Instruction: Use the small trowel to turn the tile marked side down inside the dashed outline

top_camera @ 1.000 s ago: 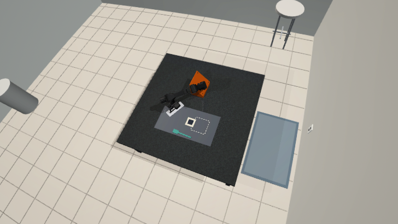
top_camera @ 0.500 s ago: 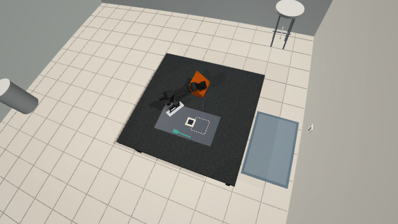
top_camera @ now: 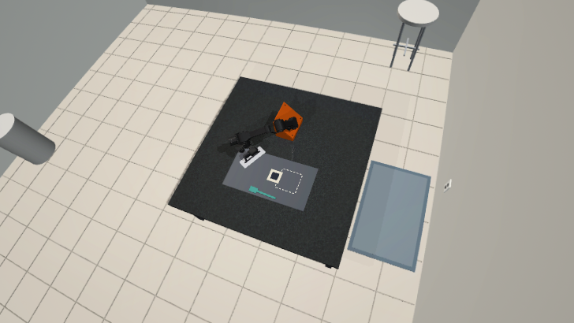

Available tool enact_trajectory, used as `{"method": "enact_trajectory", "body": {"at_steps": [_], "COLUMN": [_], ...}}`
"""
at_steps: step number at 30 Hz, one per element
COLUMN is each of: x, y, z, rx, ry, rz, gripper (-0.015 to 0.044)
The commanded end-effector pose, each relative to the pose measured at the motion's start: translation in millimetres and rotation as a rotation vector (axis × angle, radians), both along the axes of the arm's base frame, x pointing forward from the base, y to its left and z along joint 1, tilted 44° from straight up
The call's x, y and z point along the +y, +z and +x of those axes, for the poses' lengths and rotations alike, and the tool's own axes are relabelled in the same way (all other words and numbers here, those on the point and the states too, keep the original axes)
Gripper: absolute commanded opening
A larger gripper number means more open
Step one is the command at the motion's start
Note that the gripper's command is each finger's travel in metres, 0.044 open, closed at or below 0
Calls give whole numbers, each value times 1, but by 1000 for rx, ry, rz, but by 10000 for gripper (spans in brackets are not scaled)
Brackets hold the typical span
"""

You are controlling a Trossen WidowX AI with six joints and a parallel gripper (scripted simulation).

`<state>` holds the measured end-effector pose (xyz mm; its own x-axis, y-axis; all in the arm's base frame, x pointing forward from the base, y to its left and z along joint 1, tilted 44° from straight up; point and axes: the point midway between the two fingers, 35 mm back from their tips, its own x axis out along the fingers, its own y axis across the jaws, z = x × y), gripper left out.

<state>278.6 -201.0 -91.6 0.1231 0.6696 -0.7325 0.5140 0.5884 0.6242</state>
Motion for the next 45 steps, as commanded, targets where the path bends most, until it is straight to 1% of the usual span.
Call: {"method": "enact_trajectory", "body": {"at_steps": [1,24,29,30,45], "x": [5,27,27,27,27], "y": [-5,-29,-29,-29,-29], "z": [1,4,4,4,4], "rx": [5,4,4,4,4], "ry": [-6,-6,-6,-6,-6], "rz": [2,4,4,4,4], "gripper": [270,270,139,132,130]}}
